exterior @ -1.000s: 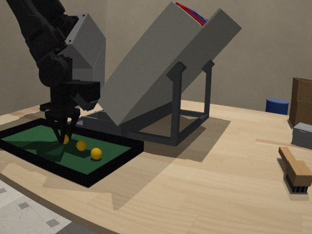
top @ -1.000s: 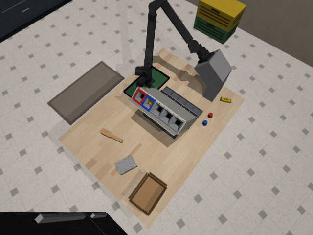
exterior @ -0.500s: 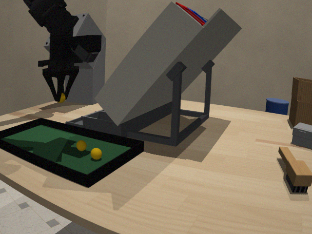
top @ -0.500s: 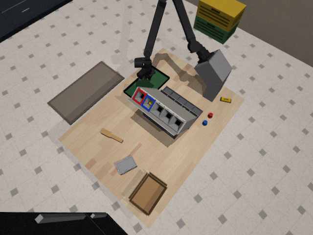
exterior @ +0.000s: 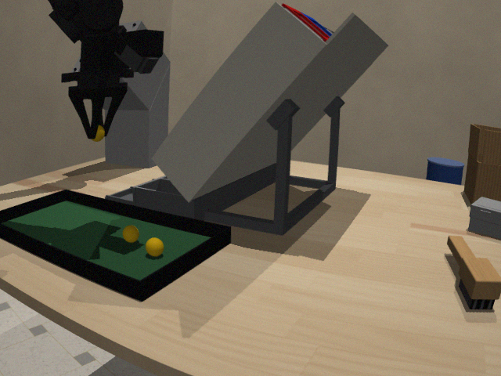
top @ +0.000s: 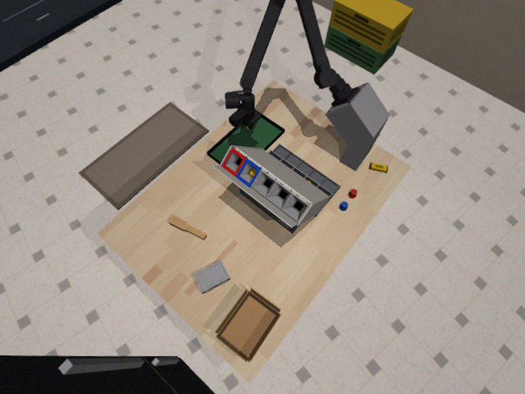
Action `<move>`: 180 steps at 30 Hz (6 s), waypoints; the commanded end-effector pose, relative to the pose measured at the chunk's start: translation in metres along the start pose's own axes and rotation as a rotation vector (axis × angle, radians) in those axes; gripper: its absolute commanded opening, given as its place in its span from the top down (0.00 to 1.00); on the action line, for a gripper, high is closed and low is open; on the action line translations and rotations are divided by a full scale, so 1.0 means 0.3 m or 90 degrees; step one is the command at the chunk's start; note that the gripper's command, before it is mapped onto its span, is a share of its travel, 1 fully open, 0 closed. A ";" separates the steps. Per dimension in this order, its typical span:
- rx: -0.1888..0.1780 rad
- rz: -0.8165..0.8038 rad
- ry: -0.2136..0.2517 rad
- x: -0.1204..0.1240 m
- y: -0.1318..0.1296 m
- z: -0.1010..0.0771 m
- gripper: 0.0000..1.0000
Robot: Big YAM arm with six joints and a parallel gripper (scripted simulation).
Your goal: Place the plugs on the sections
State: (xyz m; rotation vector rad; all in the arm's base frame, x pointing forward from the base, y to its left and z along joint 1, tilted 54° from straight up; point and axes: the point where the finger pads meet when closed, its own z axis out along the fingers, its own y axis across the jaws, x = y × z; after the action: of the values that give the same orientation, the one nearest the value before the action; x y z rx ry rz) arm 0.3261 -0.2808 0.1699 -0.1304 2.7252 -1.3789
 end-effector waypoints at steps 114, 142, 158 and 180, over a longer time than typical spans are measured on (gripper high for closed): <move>0.006 0.009 -0.276 -0.353 1.027 -0.827 1.00; 0.005 0.012 -0.280 -0.814 1.012 -0.823 1.00; 0.004 0.016 -0.284 -0.914 1.011 -0.832 1.00; 0.009 -0.003 -0.276 -0.915 1.013 -0.831 1.00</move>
State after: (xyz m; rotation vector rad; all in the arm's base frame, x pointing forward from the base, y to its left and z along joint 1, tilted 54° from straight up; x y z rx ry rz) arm 0.5421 0.1221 0.0701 -0.4042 2.3700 -1.2246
